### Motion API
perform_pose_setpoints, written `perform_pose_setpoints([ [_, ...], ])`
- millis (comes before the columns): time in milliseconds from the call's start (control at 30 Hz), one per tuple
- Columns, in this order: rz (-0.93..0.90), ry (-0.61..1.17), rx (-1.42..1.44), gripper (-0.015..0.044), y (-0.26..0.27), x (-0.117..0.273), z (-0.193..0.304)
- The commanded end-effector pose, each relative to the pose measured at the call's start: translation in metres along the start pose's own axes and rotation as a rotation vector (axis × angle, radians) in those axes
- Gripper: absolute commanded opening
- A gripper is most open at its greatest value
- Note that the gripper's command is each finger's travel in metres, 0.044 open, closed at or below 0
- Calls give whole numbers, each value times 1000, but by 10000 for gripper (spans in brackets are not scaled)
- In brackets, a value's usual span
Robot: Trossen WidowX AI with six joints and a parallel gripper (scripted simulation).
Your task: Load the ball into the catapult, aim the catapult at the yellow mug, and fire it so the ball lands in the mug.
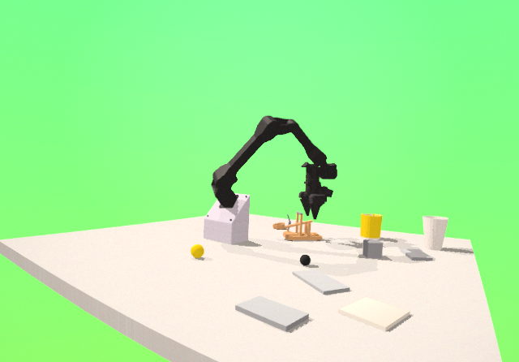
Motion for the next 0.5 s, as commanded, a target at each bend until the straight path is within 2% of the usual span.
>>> perform_pose_setpoints([
  [0, 9, 15, 10, 440, 0, -12, 3],
  [467, 9, 15, 10, 440, -1, -35, 4],
])
Point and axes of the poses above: the point midway between the two fingers, 35 mm back from their tips, its own x axis back along the fingers, its own y axis across the jaws, z = x × y, the point moved 2 cm from there along x, back along the fingers, and after that the axes turned 9 degrees about -x, right-handed, at the moved point
